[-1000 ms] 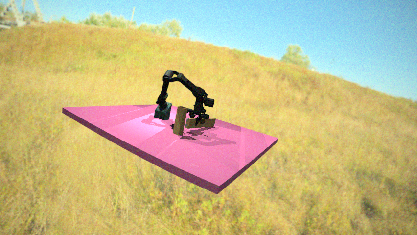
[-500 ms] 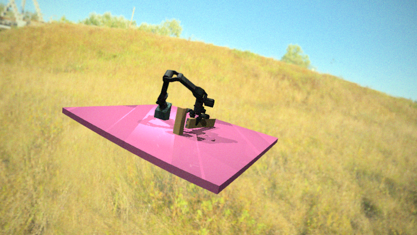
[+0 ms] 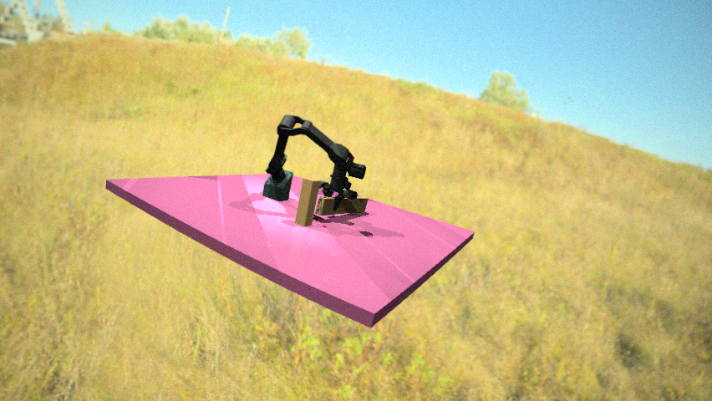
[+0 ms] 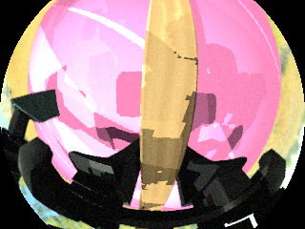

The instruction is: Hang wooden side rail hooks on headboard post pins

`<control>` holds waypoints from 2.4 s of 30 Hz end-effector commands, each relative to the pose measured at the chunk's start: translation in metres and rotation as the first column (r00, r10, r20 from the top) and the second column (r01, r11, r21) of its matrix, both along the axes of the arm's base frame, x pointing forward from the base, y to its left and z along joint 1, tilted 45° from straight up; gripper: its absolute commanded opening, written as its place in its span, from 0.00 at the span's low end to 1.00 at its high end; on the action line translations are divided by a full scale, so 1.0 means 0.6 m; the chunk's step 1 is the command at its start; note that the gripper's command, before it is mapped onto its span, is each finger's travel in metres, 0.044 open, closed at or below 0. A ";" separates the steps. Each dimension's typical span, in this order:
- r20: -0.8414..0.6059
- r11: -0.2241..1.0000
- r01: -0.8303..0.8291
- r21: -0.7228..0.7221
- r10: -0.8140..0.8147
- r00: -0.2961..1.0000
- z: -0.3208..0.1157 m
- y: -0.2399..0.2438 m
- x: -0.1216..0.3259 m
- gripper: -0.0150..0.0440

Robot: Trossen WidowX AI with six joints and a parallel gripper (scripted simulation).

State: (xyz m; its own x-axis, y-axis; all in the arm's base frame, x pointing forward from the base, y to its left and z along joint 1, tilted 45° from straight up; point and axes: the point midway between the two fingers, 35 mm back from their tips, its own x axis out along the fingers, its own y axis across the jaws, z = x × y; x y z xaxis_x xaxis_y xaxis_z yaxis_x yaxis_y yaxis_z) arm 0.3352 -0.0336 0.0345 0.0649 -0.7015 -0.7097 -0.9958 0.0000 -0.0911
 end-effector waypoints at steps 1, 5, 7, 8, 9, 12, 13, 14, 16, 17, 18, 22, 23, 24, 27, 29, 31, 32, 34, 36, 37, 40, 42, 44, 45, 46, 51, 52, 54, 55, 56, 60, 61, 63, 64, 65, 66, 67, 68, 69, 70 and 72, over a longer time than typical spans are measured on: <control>0.012 1.000 -0.010 0.004 0.010 1.000 0.005 0.005 0.004 0.25; 0.012 1.000 -0.010 0.004 0.010 1.000 0.005 0.004 0.003 0.25; 0.012 1.000 -0.010 0.004 0.010 1.000 0.005 0.004 0.002 0.25; 0.012 1.000 -0.010 0.004 0.010 1.000 0.005 0.004 0.002 0.25; 0.012 1.000 -0.010 0.004 0.010 1.000 0.005 0.003 0.002 0.25; 0.011 1.000 -0.010 0.004 0.010 1.000 0.005 0.002 0.002 0.25; 0.011 1.000 -0.010 0.004 0.010 1.000 0.005 0.002 0.001 0.25; 0.011 1.000 -0.010 0.004 0.010 1.000 0.005 0.002 0.001 0.25; 0.011 1.000 -0.010 0.004 0.010 1.000 0.005 0.001 0.001 0.25; 0.011 1.000 -0.010 0.004 0.010 1.000 0.005 0.001 0.001 0.25; 0.011 1.000 -0.010 0.004 0.010 1.000 0.005 0.001 0.000 0.25; 0.011 1.000 -0.010 0.004 0.010 1.000 0.006 0.000 0.000 0.25; 0.011 1.000 -0.010 0.004 0.010 1.000 0.006 0.000 0.000 0.25; 0.011 1.000 -0.010 0.004 0.010 1.000 0.006 0.000 0.001 0.25; 0.011 1.000 -0.010 0.004 0.010 1.000 0.007 0.000 0.001 0.25; 0.011 1.000 -0.010 0.004 0.010 1.000 0.007 0.000 0.001 0.25; 0.011 1.000 -0.010 0.004 0.010 1.000 0.008 0.000 0.002 0.25; 0.011 1.000 -0.010 0.004 0.010 1.000 0.008 0.000 0.002 0.25; 0.012 1.000 -0.010 0.004 0.010 1.000 0.009 0.000 0.002 0.25; 0.012 1.000 -0.010 0.004 0.010 1.000 0.009 0.000 0.002 0.25; 0.012 1.000 -0.010 0.004 0.010 1.000 0.009 0.000 0.003 0.25; 0.012 1.000 -0.010 0.004 0.010 1.000 0.010 -0.001 0.003 0.25; 0.012 1.000 -0.010 0.004 0.010 1.000 0.010 -0.001 0.003 0.25; 0.012 1.000 -0.010 0.004 0.010 1.000 0.011 -0.001 0.004 0.25; 0.012 1.000 -0.010 0.004 0.010 1.000 0.011 -0.001 0.004 0.25; 0.012 1.000 -0.010 0.004 0.010 1.000 0.011 -0.001 0.004 0.25; 0.012 1.000 -0.010 0.004 0.010 1.000 0.012 -0.002 0.005 0.25; 0.012 1.000 -0.010 0.004 0.010 1.000 0.012 -0.002 0.005 0.25; 0.012 1.000 -0.010 0.004 0.010 1.000 0.012 -0.002 0.005 0.25; 0.012 1.000 -0.010 0.004 0.010 1.000 0.012 -0.002 0.004 0.25; 0.012 1.000 -0.010 0.004 0.010 1.000 0.012 -0.003 0.004 0.25; 0.012 1.000 -0.010 0.004 0.010 1.000 0.013 -0.003 0.004 0.25; 0.012 1.000 -0.010 0.004 0.010 1.000 0.013 -0.003 0.003 0.25; 0.012 1.000 -0.010 0.004 0.010 1.000 0.013 -0.003 0.003 0.25; 0.012 1.000 -0.010 0.004 0.010 1.000 0.013 -0.003 0.003 0.25; 0.012 1.000 -0.010 0.004 0.010 1.000 0.013 -0.004 0.003 0.25; 0.012 1.000 -0.010 0.004 0.010 1.000 0.014 -0.004 0.003 0.25; 0.012 1.000 -0.010 0.004 0.010 1.000 0.014 -0.004 0.003 0.25; 0.012 1.000 -0.010 0.004 0.010 1.000 0.014 -0.004 0.003 0.25; 0.012 1.000 -0.010 0.004 0.010 1.000 0.014 -0.004 0.003 0.25; 0.012 1.000 -0.010 0.004 0.010 1.000 0.014 -0.004 0.003 0.25; 0.012 1.000 -0.010 0.004 0.010 1.000 0.014 -0.004 0.003 0.25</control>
State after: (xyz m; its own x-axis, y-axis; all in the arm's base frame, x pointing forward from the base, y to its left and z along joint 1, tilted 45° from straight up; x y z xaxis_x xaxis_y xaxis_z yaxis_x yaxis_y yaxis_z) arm 0.3345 -0.0395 0.0396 0.0659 -0.6998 -0.7113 -0.9955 0.0022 -0.0944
